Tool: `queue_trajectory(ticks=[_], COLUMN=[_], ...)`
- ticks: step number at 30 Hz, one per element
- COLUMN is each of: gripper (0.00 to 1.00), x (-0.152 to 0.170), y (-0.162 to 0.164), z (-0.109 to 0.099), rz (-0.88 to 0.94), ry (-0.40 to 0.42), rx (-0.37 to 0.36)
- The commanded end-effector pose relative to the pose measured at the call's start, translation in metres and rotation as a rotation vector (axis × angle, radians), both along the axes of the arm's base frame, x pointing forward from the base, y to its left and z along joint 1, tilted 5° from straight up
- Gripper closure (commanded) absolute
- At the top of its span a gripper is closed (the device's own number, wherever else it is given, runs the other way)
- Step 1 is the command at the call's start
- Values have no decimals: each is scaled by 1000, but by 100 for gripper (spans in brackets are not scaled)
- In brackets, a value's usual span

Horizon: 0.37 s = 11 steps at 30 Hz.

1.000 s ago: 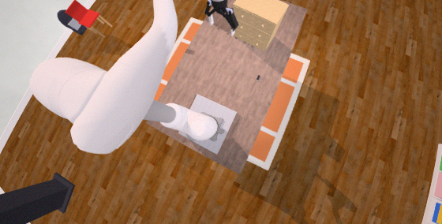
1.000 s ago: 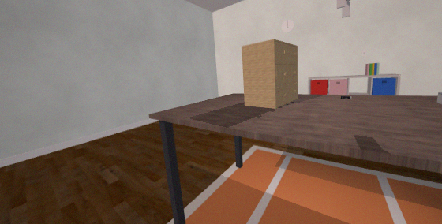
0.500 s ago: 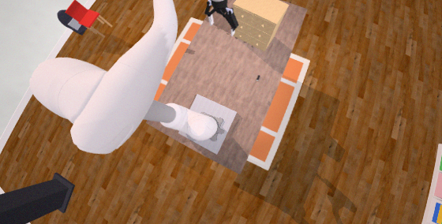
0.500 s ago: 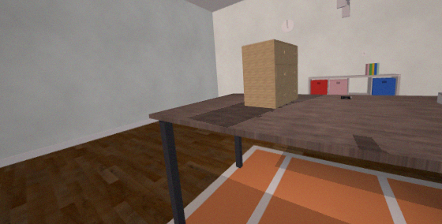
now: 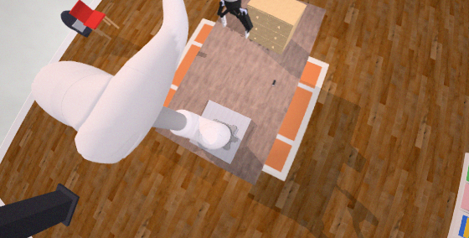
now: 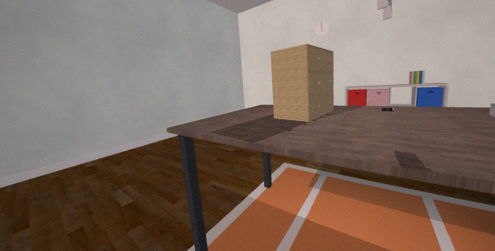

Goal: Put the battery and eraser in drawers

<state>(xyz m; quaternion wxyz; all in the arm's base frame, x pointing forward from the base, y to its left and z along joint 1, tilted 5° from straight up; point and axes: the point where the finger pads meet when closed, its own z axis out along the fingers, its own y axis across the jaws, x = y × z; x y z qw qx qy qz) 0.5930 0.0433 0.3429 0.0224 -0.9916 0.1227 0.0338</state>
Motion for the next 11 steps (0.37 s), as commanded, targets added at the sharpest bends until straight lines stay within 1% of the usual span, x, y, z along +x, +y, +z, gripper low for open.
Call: queue_trajectory(ticks=[1,11], gripper=[0,0], x=[0,0], y=[0,0], z=[0,0], rz=[0,0], ry=[0,0], rx=[0,0])
